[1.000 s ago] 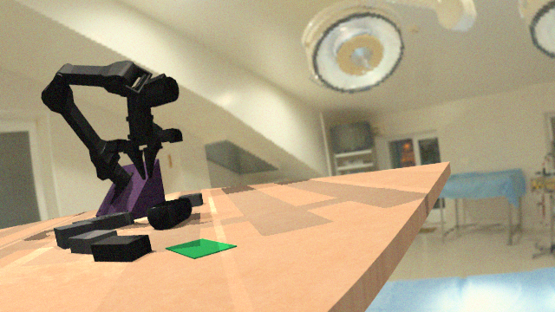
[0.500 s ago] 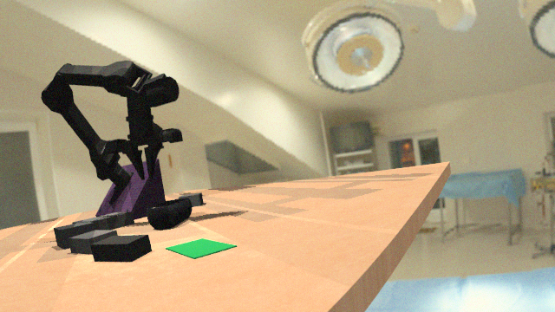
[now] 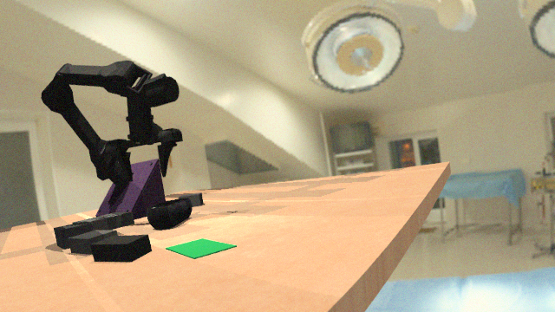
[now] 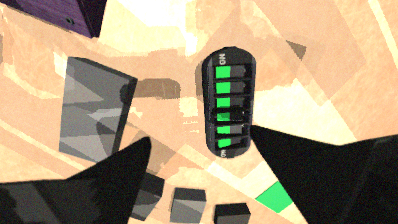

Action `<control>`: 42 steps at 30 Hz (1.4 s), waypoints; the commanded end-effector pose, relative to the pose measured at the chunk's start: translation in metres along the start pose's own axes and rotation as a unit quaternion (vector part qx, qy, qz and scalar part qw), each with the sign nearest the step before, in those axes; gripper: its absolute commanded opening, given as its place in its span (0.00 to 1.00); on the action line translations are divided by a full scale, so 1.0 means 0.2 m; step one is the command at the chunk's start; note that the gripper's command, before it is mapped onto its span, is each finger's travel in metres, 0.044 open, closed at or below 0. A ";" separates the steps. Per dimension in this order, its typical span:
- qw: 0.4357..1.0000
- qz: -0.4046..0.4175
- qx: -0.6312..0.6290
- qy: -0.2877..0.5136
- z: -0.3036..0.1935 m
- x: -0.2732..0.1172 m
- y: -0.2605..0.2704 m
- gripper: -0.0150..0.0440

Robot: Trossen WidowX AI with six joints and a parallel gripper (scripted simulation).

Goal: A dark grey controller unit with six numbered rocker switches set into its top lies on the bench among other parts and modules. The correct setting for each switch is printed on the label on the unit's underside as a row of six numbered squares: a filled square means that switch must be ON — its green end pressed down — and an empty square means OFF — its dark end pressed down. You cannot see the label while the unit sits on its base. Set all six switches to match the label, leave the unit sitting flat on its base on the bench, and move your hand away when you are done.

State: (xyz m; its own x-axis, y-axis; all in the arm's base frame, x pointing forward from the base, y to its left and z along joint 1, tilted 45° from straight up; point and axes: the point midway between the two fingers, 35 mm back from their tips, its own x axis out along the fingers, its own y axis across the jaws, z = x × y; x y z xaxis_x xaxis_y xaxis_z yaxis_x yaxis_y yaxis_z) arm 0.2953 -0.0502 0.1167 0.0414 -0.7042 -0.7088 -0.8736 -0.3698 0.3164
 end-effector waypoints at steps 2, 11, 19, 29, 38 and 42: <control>1.000 0.016 0.001 -0.003 0.01 0.01 -0.07 0.82; 0.997 0.076 0.003 -0.009 0.08 0.10 -0.31 0.42; 0.991 0.131 0.005 -0.003 0.21 0.22 -0.50 0.25; 0.990 0.141 0.006 -0.001 0.24 0.27 -0.53 0.25; 0.990 0.140 0.006 -0.002 0.23 0.34 -0.53 0.25; 0.990 0.141 0.006 -0.002 0.23 0.37 -0.53 0.25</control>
State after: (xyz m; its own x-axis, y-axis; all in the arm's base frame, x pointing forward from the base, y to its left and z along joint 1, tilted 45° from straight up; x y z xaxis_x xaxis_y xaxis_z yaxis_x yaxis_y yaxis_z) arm 0.3697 -0.0316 0.0061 -0.2044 -0.7711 -0.6030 -0.8626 -0.1494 0.4833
